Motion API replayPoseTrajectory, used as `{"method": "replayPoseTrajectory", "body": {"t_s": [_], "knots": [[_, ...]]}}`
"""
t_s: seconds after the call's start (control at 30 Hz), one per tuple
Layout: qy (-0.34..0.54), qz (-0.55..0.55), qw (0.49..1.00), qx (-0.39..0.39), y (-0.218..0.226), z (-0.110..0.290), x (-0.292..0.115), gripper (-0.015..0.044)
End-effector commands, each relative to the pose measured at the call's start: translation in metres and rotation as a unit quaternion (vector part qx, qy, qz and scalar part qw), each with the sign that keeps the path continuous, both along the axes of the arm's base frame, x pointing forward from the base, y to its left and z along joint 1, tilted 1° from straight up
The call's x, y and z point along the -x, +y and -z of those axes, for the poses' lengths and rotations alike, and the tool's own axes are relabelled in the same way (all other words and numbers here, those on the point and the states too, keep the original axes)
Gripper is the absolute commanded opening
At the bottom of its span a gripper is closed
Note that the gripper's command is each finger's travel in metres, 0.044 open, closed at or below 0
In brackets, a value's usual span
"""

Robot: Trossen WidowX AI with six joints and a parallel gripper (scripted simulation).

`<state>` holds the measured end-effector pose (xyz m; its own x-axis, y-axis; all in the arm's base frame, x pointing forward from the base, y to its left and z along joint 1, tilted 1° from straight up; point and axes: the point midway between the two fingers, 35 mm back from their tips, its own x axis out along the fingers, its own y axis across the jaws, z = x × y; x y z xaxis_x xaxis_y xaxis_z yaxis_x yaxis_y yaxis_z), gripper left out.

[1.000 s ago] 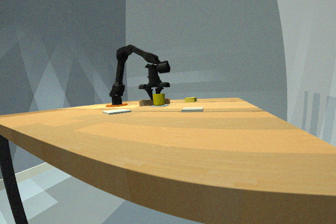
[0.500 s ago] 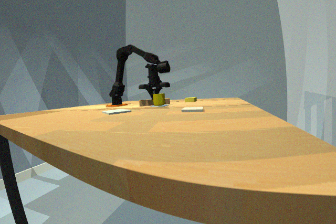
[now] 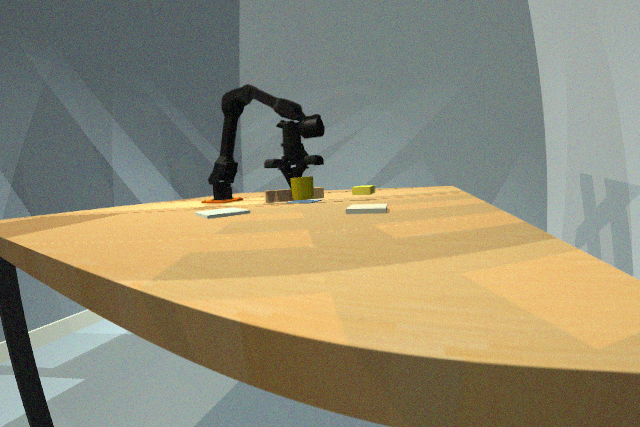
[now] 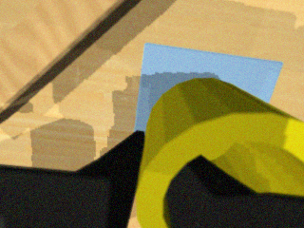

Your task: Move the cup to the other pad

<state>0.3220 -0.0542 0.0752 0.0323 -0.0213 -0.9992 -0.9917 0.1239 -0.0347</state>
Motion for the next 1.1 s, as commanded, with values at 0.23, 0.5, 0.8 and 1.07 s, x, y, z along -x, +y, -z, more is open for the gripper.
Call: {"method": "replayPoseTrajectory", "body": {"t_s": [0.23,0.5,0.8,1.07], "knots": [[-0.002,-0.001,1.0,0.002,0.001,-0.032,-0.002,0.0],[-0.001,-0.002,1.0,0.002,0.002,-0.054,-0.001,0.0],[-0.002,-0.004,1.0,0.0,0.003,-0.056,-0.002,0.0],[-0.002,-0.004,1.0,0.0,0.003,-0.056,-0.002,0.0]]}}
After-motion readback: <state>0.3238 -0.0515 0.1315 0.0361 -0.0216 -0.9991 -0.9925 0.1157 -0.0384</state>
